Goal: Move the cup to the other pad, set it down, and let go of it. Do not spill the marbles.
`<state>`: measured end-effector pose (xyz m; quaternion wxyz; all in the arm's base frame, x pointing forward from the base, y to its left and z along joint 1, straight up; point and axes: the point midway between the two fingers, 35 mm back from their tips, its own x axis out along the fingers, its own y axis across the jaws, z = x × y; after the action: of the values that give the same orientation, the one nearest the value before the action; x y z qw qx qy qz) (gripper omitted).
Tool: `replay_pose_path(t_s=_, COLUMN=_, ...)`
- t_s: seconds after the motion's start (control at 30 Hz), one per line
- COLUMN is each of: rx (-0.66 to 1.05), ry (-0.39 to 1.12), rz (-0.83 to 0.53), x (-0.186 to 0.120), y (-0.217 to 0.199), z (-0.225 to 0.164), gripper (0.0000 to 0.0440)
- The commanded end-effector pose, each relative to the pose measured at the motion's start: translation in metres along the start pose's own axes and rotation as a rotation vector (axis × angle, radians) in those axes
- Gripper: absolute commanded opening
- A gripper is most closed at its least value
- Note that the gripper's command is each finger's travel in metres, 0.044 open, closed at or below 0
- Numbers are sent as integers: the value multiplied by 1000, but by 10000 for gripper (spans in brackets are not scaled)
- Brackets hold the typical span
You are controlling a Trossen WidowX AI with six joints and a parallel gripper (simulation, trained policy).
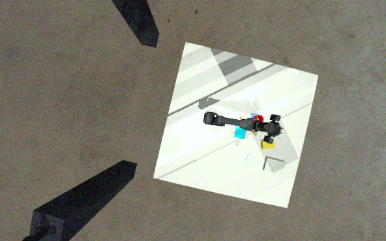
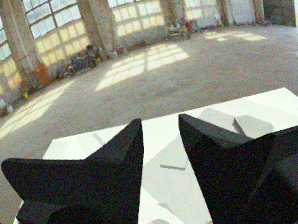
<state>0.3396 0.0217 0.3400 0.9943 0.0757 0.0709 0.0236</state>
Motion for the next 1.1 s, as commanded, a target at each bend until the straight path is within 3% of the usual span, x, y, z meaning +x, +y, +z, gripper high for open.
replay_pose_path(t_s=0.0, rx=32, ry=45, rz=-4, x=7, y=2, z=-3, gripper=122)
replay_pose_path(t_s=1.07, rx=382, ry=424, rz=-68, x=37, y=31, z=-14, gripper=153)
